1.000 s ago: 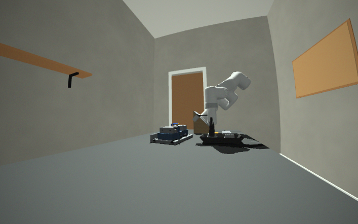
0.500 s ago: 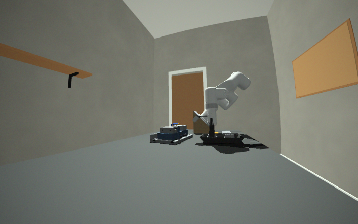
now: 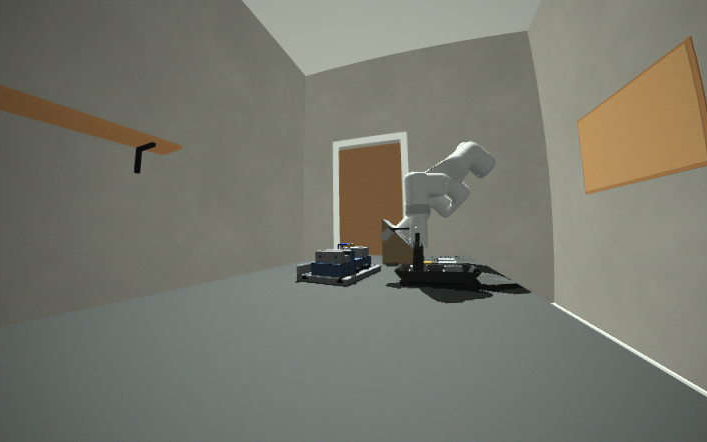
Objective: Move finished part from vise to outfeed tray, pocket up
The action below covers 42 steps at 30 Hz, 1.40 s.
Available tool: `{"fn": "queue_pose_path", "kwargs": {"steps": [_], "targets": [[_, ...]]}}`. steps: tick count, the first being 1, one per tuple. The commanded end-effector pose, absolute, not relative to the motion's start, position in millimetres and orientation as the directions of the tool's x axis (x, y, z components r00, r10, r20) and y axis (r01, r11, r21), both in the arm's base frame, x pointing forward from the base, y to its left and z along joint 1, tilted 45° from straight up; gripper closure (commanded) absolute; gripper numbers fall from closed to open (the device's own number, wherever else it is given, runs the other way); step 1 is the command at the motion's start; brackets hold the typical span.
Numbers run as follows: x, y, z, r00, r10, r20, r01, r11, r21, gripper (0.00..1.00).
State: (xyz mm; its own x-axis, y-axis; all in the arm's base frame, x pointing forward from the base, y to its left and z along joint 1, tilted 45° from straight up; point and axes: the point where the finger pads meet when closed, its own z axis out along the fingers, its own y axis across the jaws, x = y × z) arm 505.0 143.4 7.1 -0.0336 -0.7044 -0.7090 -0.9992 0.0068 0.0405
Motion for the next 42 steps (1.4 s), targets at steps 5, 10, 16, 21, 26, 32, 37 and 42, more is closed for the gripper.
{"fn": "queue_pose_path", "kwargs": {"steps": [5,10,16,21,26,32,37,42], "targets": [[506.3,142.5,8.1,-0.033,-0.705,-0.709,-0.999,0.009,0.037,0.31],[506.3,142.5,8.1,-0.033,-0.705,-0.709,-0.999,0.009,0.037,0.31],[506.3,142.5,8.1,-0.033,-0.705,-0.709,-0.999,0.009,0.037,0.31],[506.3,142.5,8.1,-0.033,-0.705,-0.709,-0.999,0.009,0.037,0.31],[506.3,142.5,8.1,-0.033,-0.705,-0.709,-0.999,0.009,0.037,0.31],[506.3,142.5,8.1,-0.033,-0.705,-0.709,-0.999,0.009,0.037,0.31],[506.4,141.3,9.3,-0.033,-0.705,-0.709,-0.999,0.009,0.037,0.31],[506.6,134.6,16.0,-0.033,-0.705,-0.709,-0.999,0.009,0.037,0.31]]}}
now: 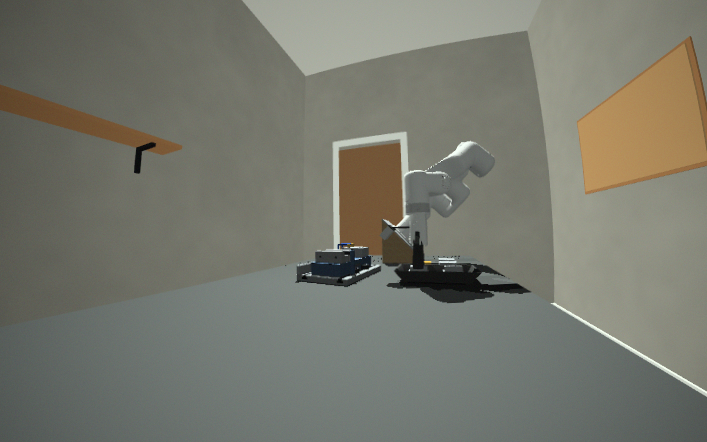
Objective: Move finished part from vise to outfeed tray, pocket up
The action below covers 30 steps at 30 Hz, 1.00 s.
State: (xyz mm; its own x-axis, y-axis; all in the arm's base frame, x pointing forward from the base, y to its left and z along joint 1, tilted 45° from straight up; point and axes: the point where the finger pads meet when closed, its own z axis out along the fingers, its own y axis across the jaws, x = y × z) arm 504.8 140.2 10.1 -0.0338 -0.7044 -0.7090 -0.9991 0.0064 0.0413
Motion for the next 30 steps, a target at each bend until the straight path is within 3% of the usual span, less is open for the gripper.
{"fn": "queue_pose_path", "kwargs": {"steps": [1,30], "targets": [[506.6,132.4,18.1,-0.033,-0.705,-0.709,-0.999,0.009,0.037,0.31],[509.1,45.6,104.3,-0.033,-0.705,-0.709,-0.999,0.009,0.037,0.31]]}}
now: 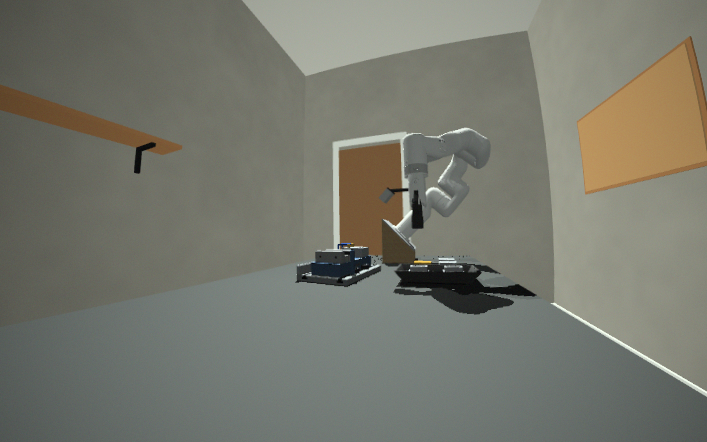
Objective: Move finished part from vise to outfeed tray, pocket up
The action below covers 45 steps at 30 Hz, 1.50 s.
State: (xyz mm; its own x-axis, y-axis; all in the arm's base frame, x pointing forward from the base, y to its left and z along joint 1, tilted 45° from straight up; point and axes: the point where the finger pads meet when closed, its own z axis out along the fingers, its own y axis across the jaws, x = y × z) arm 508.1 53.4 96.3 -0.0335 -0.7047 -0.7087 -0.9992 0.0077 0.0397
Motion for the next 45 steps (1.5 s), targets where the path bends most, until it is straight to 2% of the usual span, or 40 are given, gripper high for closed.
{"fn": "queue_pose_path", "kwargs": {"steps": [1,11,12,45], "targets": [[509.1,44.2,105.7,-0.033,-0.705,-0.709,-0.999,0.009,0.037,0.31],[509.3,40.3,109.6,-0.033,-0.705,-0.709,-0.999,0.009,0.037,0.31],[509.3,40.3,109.6,-0.033,-0.705,-0.709,-0.999,0.009,0.037,1.00],[509.3,40.3,109.6,-0.033,-0.705,-0.709,-0.999,0.009,0.037,1.00]]}}
